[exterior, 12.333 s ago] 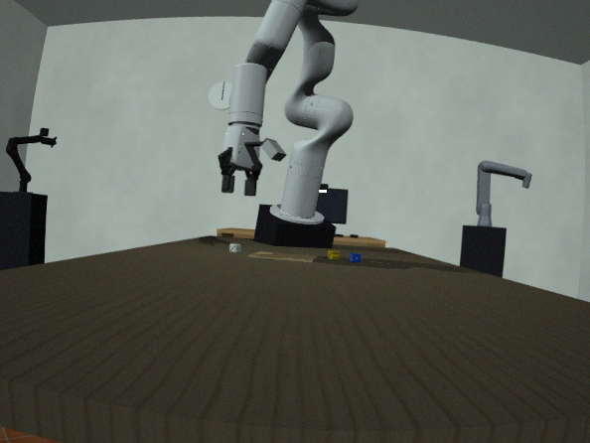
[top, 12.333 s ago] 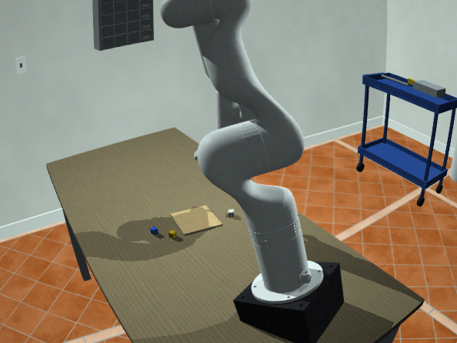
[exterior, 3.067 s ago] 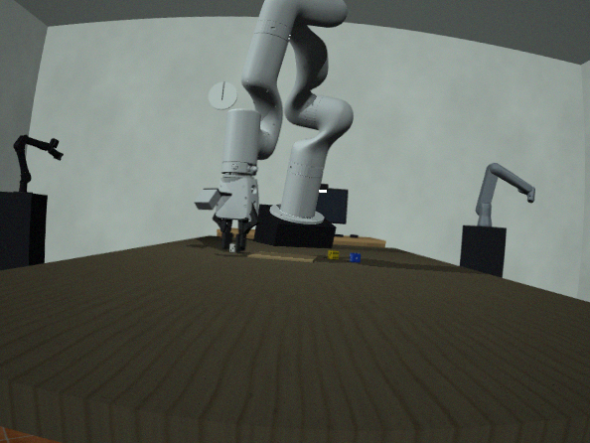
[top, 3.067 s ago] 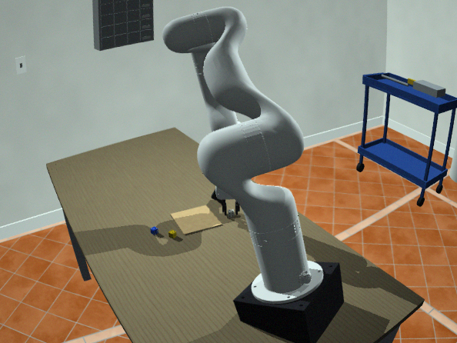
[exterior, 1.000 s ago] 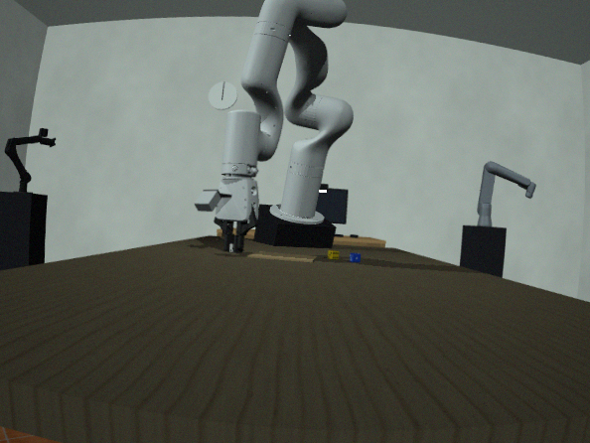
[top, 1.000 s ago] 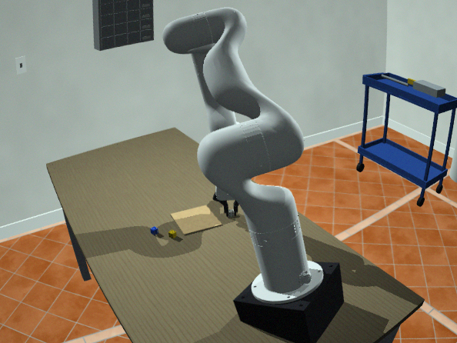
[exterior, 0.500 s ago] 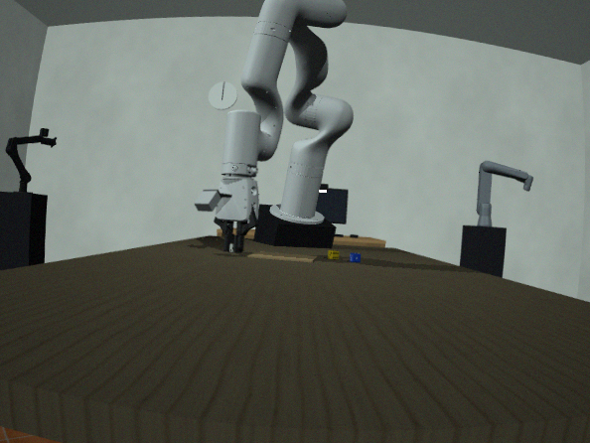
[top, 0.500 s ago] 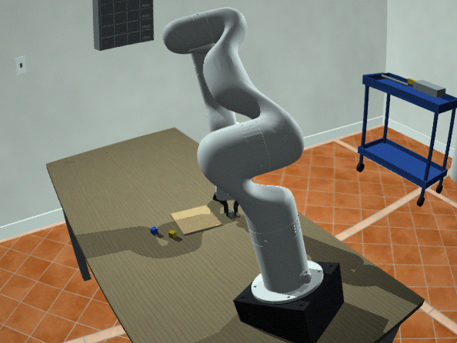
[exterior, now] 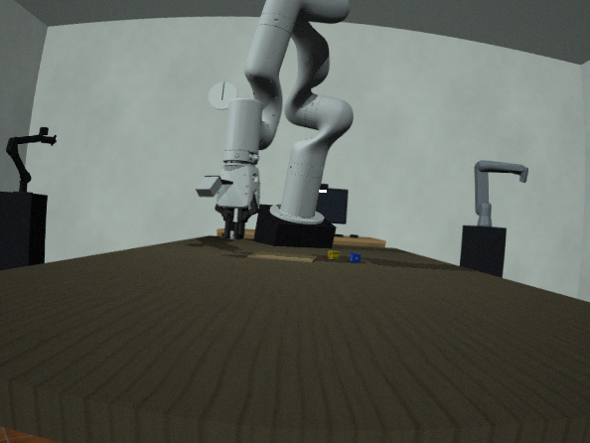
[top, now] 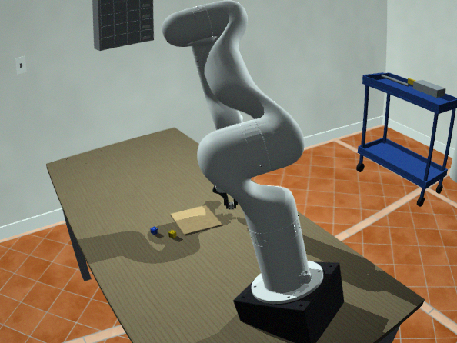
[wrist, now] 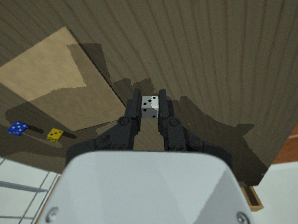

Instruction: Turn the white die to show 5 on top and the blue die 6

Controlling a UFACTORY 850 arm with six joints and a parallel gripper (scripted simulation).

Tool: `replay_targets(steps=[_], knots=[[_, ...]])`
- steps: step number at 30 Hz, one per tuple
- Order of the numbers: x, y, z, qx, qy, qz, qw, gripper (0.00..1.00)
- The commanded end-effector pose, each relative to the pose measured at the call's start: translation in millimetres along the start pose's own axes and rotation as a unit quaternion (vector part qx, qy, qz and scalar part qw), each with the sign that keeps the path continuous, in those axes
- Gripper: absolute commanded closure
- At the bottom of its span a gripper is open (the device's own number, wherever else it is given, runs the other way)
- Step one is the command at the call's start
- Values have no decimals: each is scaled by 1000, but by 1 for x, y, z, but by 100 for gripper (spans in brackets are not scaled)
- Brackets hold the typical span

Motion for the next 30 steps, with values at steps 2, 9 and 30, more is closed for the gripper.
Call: replay_targets(steps=[2,9,30], knots=[[32,-2,0,0,0,-5,1000,85],[55,-2,0,0,0,-5,1000,85],[69,-3,-1,22,0,-5,1000,85]])
Point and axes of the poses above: the point where the finger pads meet when closed, its own x axis back along the fingers, its own z axis across the jaws, y = z × x, the point moved 5 cm from there along x, back along the fingers, and after that the axes turned 1 degree about -x, right-handed, at the moved point
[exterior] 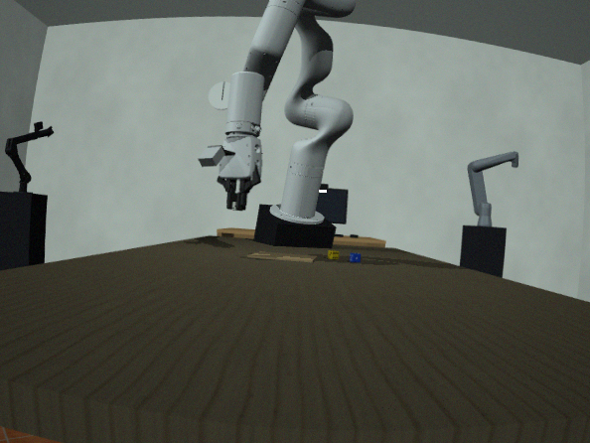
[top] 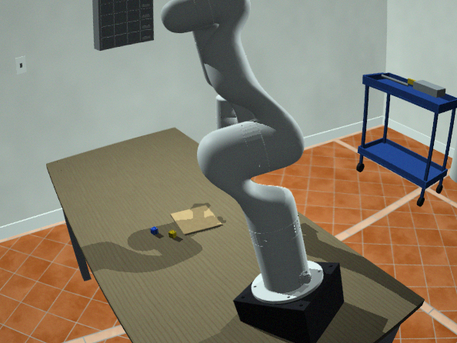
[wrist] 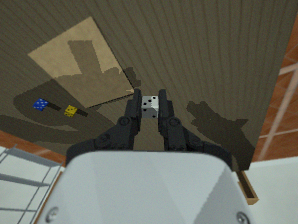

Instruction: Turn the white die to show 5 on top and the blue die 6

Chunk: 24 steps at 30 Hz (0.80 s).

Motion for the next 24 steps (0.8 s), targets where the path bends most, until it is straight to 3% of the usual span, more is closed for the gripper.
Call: replay_targets(steps=[1,7,10,11,15,24], knots=[[0,-3,-1,38,0,0,999,85],[-2,-11,-5,157,0,0,988,85],[-2,-11,-5,170,0,0,985,85],[-2,-14,-6,214,0,0,977,85],[-3,-17,-8,260,0,-1,966,85],[-5,-26,-12,397,0,-1,918,85]])
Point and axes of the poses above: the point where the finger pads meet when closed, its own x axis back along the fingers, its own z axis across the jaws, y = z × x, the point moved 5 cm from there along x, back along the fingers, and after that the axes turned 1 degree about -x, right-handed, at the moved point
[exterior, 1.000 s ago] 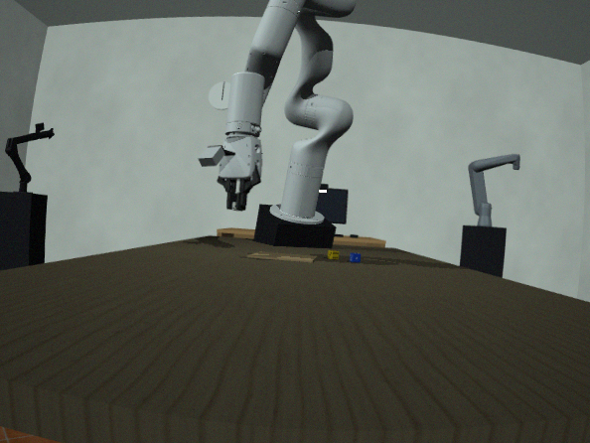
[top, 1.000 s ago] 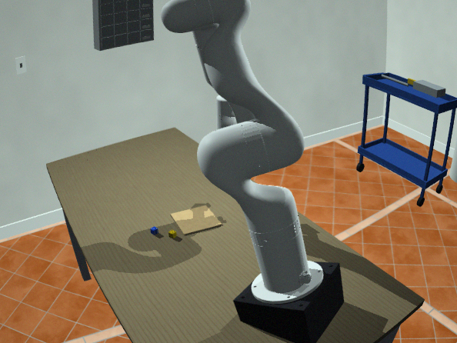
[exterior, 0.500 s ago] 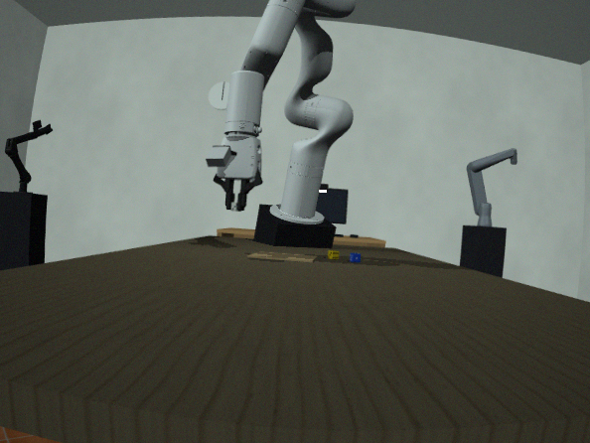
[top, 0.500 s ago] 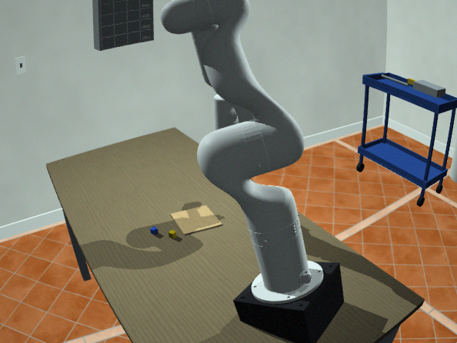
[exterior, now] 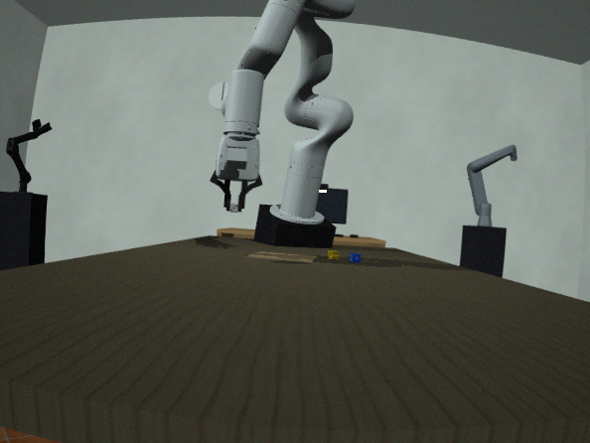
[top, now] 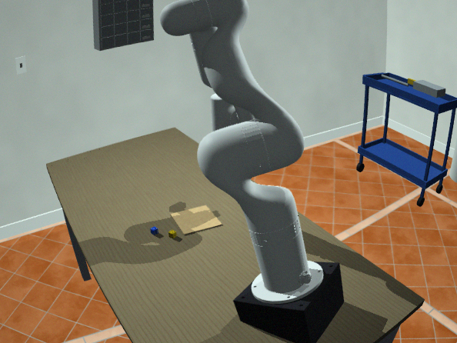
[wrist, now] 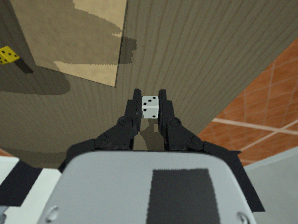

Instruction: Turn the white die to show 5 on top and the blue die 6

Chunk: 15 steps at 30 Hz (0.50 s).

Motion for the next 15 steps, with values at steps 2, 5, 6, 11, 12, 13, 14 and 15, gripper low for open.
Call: replay_targets(steps=[2,5,6,11,12,13,14,15], knots=[[0,-3,2,58,-2,12,998,85],[-1,-8,3,134,-1,12,991,85],[-1,-9,3,144,-1,12,990,85],[-2,-14,4,229,0,12,973,85],[-2,-14,4,233,0,12,972,85],[-3,-16,5,251,1,12,968,85],[-3,-16,5,263,1,12,965,85],[-3,-17,5,270,1,12,963,85]])
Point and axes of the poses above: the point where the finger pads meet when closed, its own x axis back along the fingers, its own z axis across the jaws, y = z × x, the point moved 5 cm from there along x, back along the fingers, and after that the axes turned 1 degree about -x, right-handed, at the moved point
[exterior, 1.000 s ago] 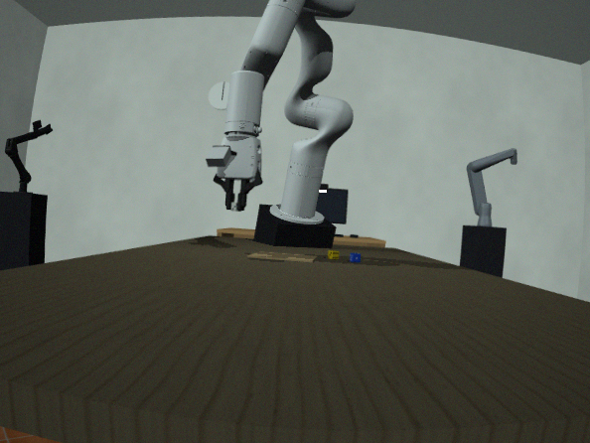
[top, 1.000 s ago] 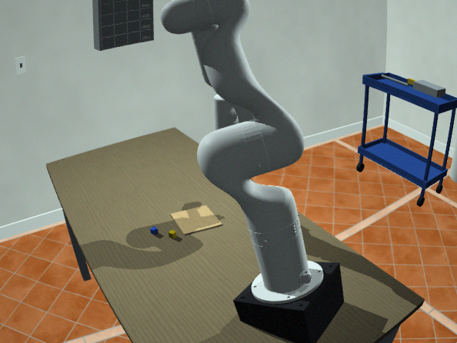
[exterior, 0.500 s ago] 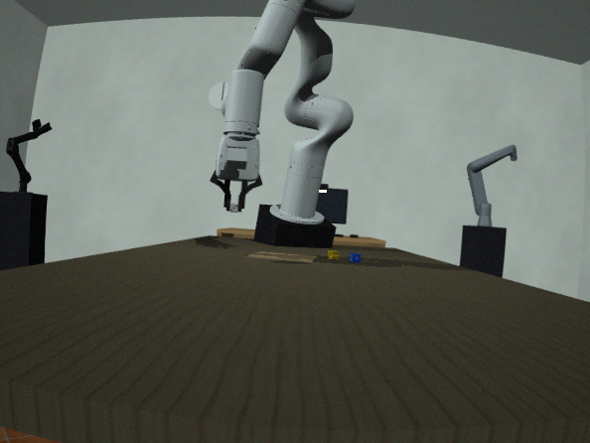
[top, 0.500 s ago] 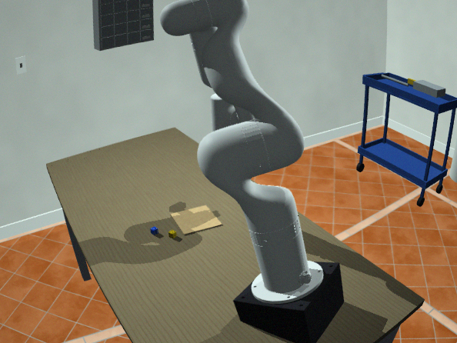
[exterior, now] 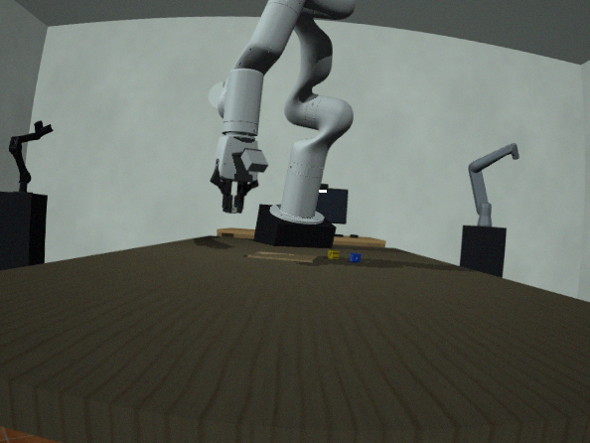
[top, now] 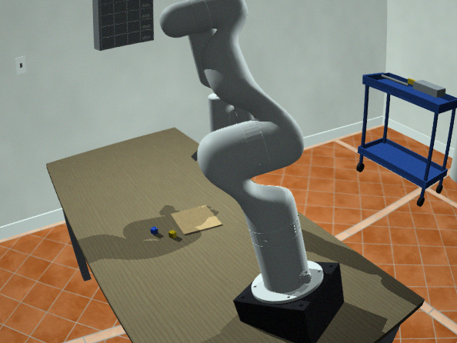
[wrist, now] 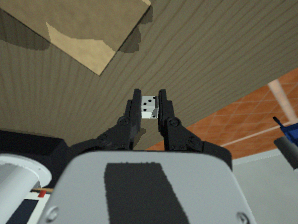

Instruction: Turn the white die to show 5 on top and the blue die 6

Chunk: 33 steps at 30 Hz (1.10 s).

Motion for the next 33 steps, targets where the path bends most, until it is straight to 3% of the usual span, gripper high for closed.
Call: replay_targets(steps=[1,13,19,21,23,31,33], knots=[[0,-2,3,53,3,14,998,85],[-1,2,1,54,-4,37,998,85],[-1,10,4,54,-7,107,993,85],[-1,10,4,54,-7,107,993,85],[-1,15,6,54,-5,149,987,85],[-6,24,5,53,-11,215,975,85],[-8,28,5,53,-15,247,968,85]])
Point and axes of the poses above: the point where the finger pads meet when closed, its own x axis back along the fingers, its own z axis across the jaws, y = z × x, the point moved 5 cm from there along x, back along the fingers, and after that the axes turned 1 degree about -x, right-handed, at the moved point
